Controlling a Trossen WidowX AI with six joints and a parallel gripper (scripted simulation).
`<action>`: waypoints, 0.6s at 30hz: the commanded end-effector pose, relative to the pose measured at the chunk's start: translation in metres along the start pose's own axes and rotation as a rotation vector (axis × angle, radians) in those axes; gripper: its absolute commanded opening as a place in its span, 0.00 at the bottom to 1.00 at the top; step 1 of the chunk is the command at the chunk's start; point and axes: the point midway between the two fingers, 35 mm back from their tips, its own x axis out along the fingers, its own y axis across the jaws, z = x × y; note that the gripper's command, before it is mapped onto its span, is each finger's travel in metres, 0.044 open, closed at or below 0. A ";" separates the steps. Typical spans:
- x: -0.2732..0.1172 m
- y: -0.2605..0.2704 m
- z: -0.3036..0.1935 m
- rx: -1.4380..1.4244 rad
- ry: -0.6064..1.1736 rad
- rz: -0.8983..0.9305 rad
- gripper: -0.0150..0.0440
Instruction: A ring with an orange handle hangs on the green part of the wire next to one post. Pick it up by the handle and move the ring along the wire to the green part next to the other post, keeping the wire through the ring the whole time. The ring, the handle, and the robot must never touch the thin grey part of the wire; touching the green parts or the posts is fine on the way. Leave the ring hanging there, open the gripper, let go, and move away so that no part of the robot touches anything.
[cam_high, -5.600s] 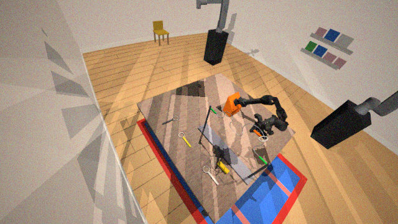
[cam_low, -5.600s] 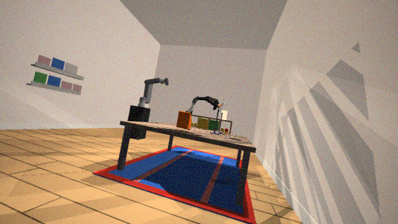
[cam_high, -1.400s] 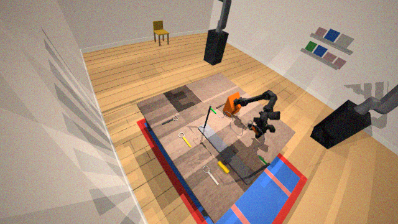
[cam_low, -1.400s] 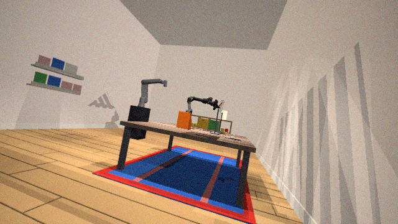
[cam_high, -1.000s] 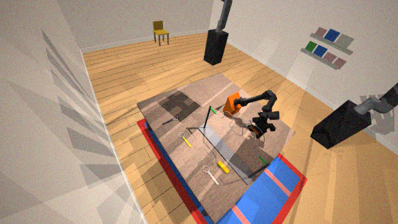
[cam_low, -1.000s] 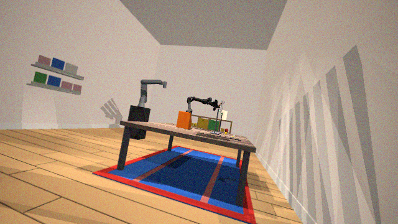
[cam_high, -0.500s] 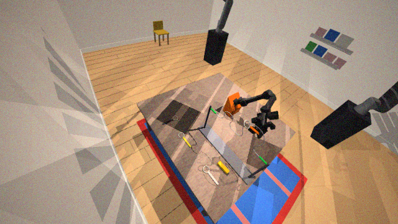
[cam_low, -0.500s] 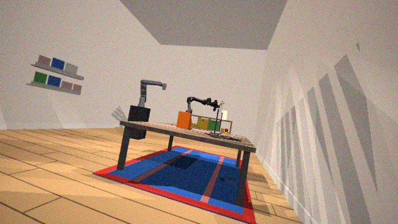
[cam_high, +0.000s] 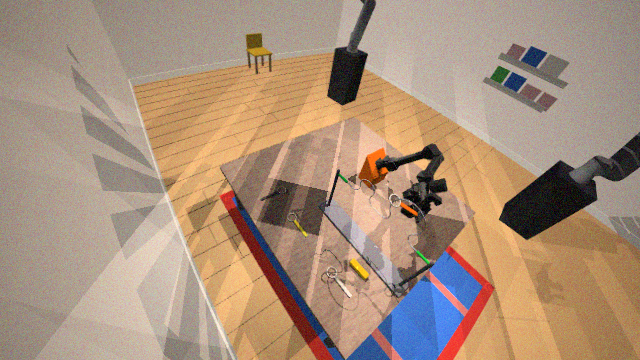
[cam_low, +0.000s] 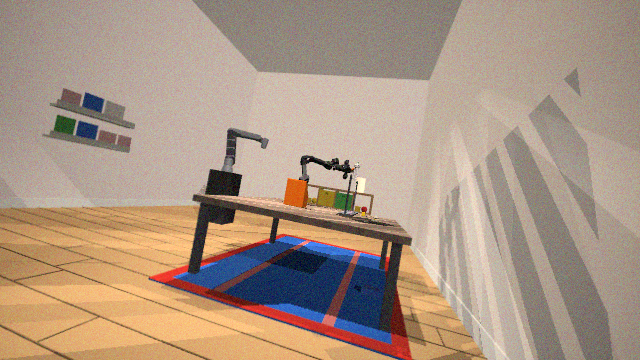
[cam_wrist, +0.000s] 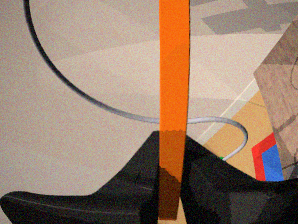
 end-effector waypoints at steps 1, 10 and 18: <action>-0.001 0.003 0.000 0.045 -0.007 0.030 0.00; -0.001 0.006 0.000 0.144 -0.019 0.084 0.00; -0.001 0.009 0.000 0.231 -0.029 0.132 0.00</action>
